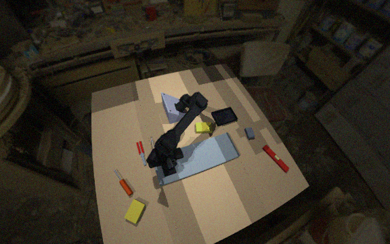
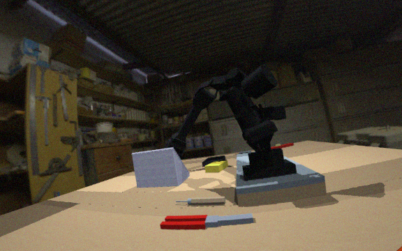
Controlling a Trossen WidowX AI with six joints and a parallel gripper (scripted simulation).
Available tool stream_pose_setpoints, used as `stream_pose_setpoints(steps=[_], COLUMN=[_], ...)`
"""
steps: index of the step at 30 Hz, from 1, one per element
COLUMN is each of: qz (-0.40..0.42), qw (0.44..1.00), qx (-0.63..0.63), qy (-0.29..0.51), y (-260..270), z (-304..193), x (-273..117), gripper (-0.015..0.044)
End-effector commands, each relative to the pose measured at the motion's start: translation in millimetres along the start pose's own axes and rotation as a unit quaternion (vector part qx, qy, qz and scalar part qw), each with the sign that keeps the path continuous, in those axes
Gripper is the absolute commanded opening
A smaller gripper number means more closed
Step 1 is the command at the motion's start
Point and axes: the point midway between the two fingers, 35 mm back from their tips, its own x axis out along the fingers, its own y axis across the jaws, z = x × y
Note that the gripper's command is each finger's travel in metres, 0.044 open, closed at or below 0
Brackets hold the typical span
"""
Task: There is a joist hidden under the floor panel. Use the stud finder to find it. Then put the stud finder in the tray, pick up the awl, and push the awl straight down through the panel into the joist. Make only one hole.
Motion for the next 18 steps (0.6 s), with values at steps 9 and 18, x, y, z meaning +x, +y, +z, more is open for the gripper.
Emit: stream_pose_setpoints(steps=[9,18], qz=[0.004,0.004], qw=[1.000,1.000], qx=[0.001,0.001], qy=[0.000,0.001], y=[29.7,51.2], z=[0.0,0.0], x=[1.4,1.5], gripper=[0.0000,0.0000])
